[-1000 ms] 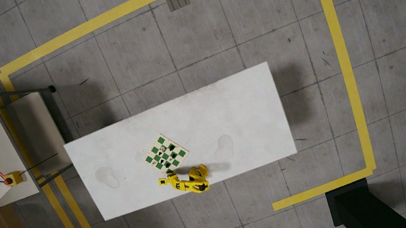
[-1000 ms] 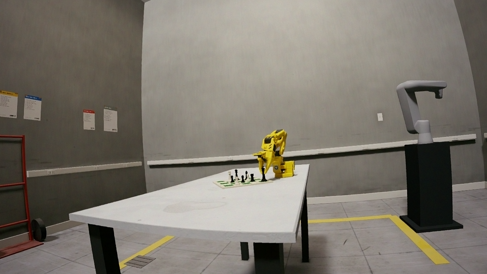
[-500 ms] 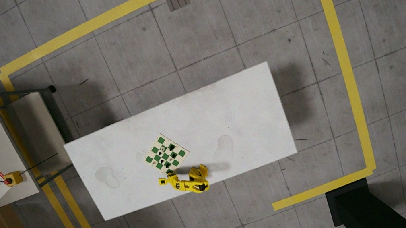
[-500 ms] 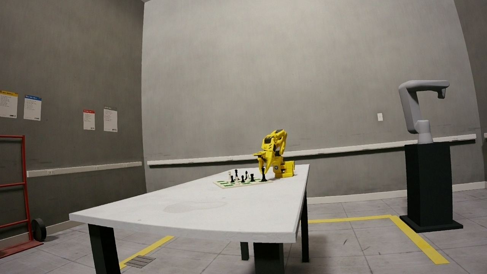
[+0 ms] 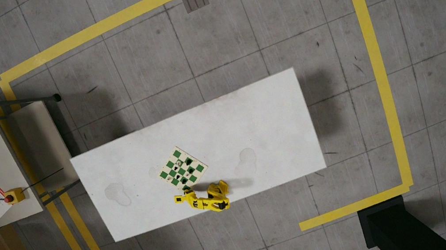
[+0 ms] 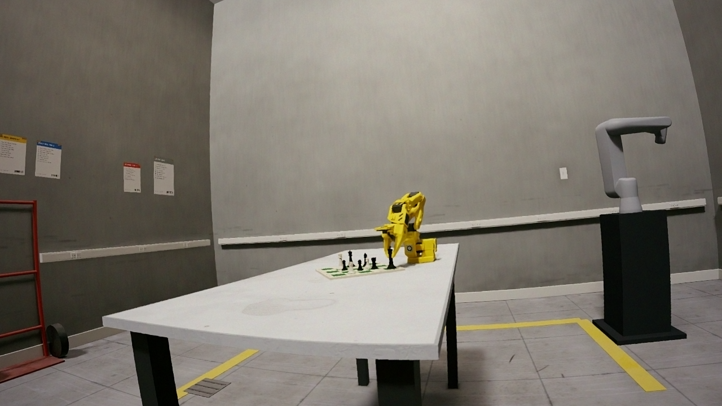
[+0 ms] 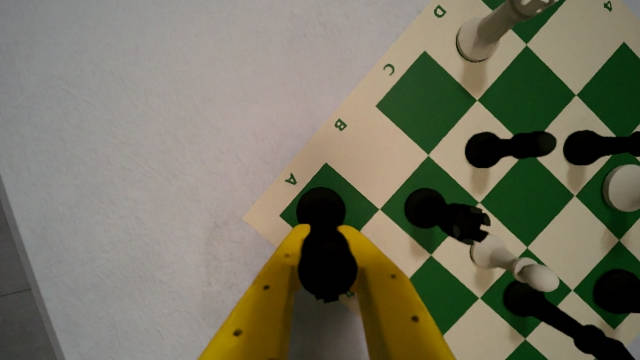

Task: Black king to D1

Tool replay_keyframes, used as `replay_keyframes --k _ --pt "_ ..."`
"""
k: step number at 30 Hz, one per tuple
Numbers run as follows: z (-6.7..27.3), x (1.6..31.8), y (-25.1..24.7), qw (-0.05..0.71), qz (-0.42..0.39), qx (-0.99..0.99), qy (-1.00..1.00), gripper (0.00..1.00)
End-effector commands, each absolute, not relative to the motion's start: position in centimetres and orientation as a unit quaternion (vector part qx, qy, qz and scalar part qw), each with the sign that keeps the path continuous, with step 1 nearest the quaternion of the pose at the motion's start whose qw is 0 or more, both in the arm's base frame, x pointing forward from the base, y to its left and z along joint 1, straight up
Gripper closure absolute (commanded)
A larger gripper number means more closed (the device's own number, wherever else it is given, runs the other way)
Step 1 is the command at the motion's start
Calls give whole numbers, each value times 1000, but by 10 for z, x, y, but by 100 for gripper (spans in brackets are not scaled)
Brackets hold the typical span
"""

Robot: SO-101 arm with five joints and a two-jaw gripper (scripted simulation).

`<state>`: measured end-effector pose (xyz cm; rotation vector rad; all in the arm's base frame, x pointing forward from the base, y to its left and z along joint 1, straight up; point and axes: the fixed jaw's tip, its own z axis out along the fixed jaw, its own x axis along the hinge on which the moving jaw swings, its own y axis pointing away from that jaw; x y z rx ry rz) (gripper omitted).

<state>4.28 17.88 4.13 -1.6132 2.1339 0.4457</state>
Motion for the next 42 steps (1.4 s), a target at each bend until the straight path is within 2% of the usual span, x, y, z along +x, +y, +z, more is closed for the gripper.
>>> replay_keyframes --k 1,11,42 --pt "42 45 180 215 160 -580 769 100" --pt "48 46 179 216 159 -579 770 100" --pt "100 46 178 217 158 -579 770 100"
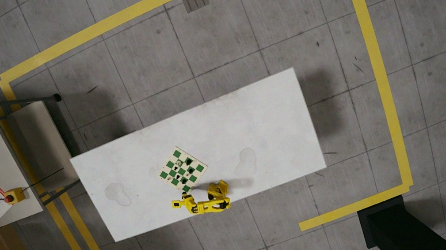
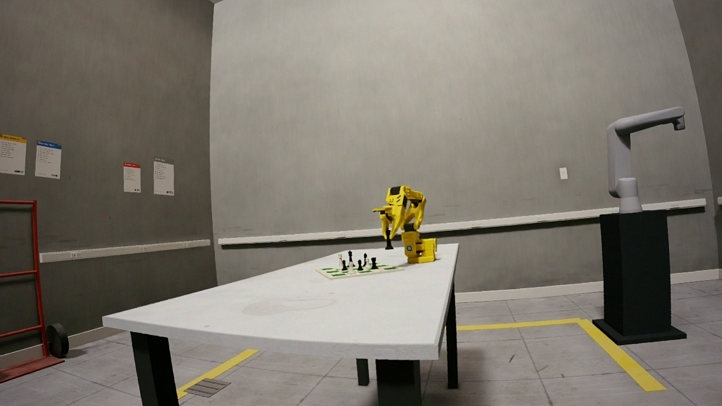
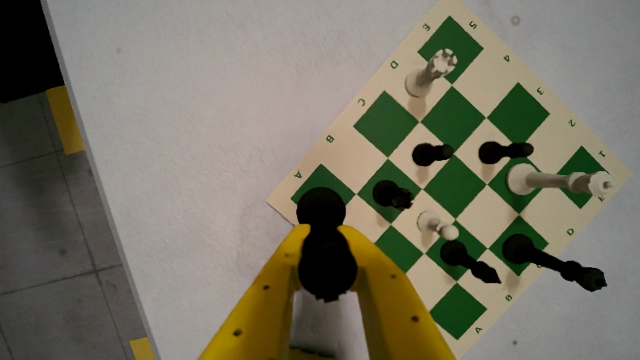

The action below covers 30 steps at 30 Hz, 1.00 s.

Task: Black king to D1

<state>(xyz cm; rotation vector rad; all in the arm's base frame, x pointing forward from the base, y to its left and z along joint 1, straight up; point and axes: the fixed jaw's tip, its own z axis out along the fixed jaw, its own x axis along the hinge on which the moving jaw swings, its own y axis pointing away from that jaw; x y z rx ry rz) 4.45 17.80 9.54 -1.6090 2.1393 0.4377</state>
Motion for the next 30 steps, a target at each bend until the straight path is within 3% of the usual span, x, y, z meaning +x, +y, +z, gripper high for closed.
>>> replay_keyframes --k 1,18,23,30 --pt "101 46 178 217 158 -579 770 100" --pt "103 58 175 222 151 -553 789 100" --pt "103 91 165 235 130 -478 836 100" --pt "104 160 143 254 90 -333 903 100"
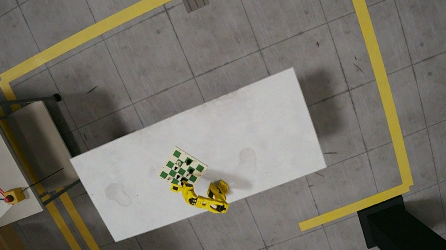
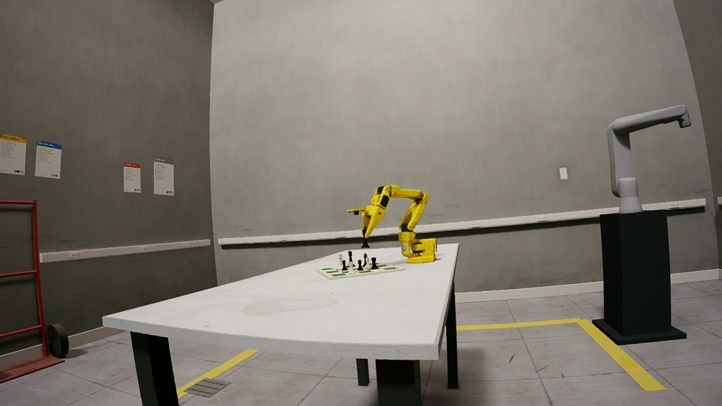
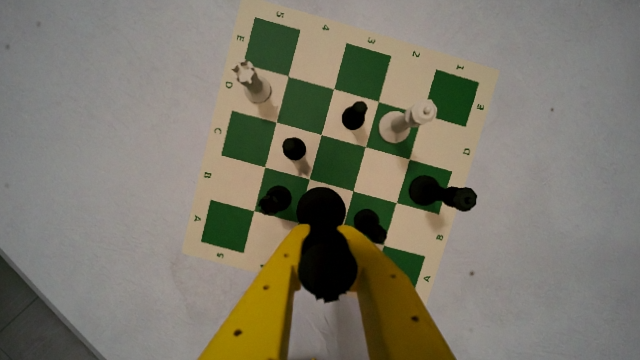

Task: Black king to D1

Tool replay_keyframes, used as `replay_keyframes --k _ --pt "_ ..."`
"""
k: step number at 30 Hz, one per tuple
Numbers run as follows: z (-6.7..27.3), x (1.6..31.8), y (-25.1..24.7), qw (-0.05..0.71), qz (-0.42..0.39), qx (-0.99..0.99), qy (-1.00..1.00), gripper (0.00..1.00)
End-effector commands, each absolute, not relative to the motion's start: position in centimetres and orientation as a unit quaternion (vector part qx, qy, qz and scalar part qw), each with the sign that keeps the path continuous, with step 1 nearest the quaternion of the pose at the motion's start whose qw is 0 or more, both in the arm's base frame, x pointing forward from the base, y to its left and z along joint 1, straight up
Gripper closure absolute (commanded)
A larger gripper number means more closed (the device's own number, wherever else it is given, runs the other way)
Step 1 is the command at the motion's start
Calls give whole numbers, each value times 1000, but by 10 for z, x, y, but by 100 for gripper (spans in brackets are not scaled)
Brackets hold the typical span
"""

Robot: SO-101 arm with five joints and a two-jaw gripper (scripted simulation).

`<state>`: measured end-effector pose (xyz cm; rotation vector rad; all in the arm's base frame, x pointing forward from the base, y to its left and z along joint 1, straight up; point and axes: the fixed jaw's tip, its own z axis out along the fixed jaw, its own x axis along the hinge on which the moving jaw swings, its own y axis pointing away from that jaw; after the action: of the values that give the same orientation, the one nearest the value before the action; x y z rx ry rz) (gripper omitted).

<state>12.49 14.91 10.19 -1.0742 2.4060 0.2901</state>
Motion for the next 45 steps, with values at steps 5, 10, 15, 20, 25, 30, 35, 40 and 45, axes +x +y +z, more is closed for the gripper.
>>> replay_keyframes --k 5,10,15,20,25,30,35,40,45 --pt "104 188 134 260 77 -283 920 100" --pt "105 221 124 265 63 -233 934 100" --pt "105 232 120 266 59 -218 937 100" --pt "105 233 120 266 59 -218 937 100" --pt "105 233 120 266 59 -218 937 100" --pt "103 231 119 266 59 -218 937 100" --pt "101 229 118 266 59 -218 937 100" --pt "101 229 118 266 59 -218 937 100" --pt "101 228 118 266 59 -218 937 100"
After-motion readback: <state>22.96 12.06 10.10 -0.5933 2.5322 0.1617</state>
